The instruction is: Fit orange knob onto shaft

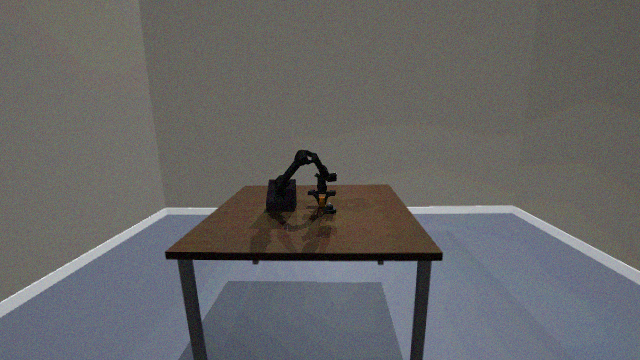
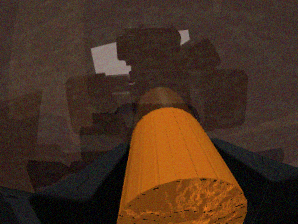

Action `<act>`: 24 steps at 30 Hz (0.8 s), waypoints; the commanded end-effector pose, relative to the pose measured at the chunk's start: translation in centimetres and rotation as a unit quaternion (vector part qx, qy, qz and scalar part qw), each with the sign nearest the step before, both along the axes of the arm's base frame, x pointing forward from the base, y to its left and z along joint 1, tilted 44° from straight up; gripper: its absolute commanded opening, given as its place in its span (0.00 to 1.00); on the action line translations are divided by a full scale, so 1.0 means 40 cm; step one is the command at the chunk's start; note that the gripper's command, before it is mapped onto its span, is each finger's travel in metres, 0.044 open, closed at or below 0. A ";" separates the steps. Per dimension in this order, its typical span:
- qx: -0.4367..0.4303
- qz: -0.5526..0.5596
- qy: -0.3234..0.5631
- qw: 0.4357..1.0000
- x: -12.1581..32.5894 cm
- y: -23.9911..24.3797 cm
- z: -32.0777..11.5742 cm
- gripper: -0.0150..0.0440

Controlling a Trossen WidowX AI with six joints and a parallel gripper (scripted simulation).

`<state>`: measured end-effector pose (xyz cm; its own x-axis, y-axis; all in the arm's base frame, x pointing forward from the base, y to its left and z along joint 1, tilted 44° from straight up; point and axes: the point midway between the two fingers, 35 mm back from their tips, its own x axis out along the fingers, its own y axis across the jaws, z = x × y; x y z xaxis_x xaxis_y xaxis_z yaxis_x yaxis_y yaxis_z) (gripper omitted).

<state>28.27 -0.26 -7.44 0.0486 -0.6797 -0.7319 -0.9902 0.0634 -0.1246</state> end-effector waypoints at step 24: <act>0.003 0.002 0.003 1.000 -0.027 0.247 0.232 0.25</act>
